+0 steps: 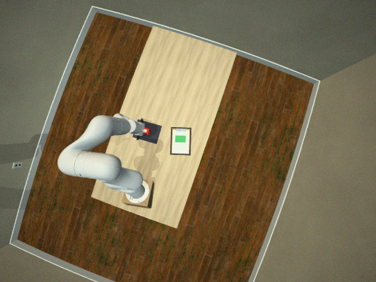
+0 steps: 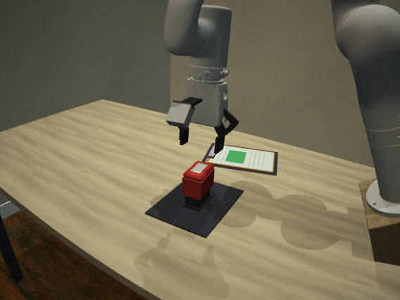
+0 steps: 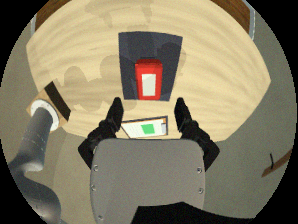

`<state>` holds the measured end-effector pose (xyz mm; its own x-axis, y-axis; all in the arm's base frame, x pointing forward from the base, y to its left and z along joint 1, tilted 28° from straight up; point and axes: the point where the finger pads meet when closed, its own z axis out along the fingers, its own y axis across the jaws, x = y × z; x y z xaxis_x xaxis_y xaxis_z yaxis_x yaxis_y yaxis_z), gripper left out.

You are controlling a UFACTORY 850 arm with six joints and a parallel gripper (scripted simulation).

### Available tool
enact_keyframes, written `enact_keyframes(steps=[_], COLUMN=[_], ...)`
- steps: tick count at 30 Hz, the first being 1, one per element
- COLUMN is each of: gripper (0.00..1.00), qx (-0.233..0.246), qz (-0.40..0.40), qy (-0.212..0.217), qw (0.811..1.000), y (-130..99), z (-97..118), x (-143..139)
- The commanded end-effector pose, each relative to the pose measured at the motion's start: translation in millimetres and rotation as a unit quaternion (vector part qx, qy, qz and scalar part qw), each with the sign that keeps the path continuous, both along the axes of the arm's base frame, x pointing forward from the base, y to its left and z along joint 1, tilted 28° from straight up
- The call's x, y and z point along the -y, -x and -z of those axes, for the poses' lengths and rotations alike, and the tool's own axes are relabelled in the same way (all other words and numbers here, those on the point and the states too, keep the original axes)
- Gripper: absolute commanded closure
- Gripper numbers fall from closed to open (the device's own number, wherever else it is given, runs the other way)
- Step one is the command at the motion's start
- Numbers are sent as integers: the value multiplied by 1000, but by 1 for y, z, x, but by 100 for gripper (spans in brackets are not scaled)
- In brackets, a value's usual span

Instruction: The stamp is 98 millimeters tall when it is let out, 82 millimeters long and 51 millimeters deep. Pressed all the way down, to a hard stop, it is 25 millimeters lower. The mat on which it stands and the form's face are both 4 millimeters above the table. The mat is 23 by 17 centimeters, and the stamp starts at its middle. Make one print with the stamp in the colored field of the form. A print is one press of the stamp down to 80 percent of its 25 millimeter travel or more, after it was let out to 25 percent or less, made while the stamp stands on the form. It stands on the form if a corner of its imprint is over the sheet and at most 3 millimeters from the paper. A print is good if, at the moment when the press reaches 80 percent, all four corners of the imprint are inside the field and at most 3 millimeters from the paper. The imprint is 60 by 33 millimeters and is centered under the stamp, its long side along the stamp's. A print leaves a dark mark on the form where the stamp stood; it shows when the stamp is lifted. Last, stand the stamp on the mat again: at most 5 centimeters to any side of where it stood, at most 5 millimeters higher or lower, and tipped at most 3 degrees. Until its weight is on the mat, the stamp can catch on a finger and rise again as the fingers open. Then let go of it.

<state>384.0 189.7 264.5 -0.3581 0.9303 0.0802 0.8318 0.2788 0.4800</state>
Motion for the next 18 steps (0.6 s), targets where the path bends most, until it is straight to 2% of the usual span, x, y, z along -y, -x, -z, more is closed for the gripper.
enact_keyframes(steps=[1,13,15,18], gripper=[4,4,4,4], qx=[-2,-3,-8,-5], qz=[12,11,6,8], qy=[24,22,15,17], qw=[1000,1000,1000,1000], y=[0,-2,-13,-35], z=[-1,4,26,69], x=[-2,-4,-13,-18])
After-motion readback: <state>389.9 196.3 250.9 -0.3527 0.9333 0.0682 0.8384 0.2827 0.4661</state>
